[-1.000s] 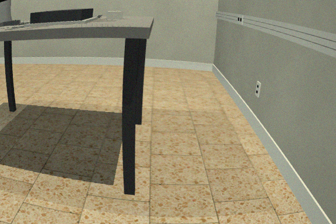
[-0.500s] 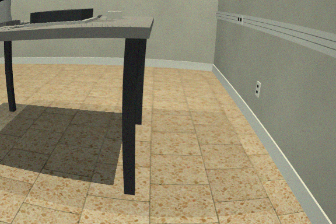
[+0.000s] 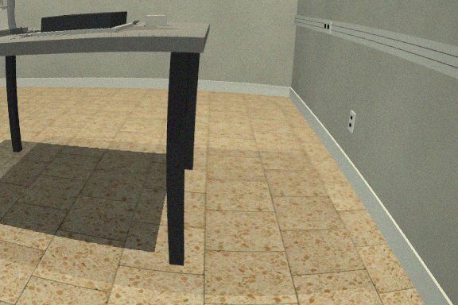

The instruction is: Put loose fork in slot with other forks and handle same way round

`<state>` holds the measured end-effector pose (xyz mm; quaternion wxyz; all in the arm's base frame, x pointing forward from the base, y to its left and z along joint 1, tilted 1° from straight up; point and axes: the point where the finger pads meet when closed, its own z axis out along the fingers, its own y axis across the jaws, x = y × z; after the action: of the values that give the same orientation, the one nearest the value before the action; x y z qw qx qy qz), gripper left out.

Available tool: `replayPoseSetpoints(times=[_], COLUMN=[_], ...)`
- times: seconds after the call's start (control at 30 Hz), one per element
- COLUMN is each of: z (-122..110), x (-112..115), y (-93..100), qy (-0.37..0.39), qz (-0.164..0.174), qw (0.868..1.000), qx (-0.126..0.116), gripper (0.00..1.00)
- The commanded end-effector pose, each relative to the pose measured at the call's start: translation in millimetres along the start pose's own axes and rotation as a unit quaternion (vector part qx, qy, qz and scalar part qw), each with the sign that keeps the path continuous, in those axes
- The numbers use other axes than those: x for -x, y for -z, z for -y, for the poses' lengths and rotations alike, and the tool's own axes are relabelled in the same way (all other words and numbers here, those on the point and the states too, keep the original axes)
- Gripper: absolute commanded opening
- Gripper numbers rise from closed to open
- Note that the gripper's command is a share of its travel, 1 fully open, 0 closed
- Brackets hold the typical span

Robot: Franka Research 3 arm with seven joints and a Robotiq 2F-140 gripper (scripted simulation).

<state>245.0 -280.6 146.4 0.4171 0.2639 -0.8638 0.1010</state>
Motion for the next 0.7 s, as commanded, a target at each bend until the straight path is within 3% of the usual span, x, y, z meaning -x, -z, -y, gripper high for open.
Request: replayPoseSetpoints(times=[0.0,0.3,0.37,0.4,0.67], z=[-14.8,-37.1,-37.1,-41.9,-54.1], x=[21.7,49.0,49.0,55.2,69.3], y=[18.8,77.8,77.8,96.1,159.6], qy=[-0.048,-0.124,-0.124,-0.144,-0.203], qz=[0.067,0.192,0.192,0.225,0.330], qw=[0.996,0.973,0.973,0.962,0.919], qx=[0.014,0.044,0.044,0.052,0.077], gripper=[1.00,1.00,1.00,1.00,1.00])
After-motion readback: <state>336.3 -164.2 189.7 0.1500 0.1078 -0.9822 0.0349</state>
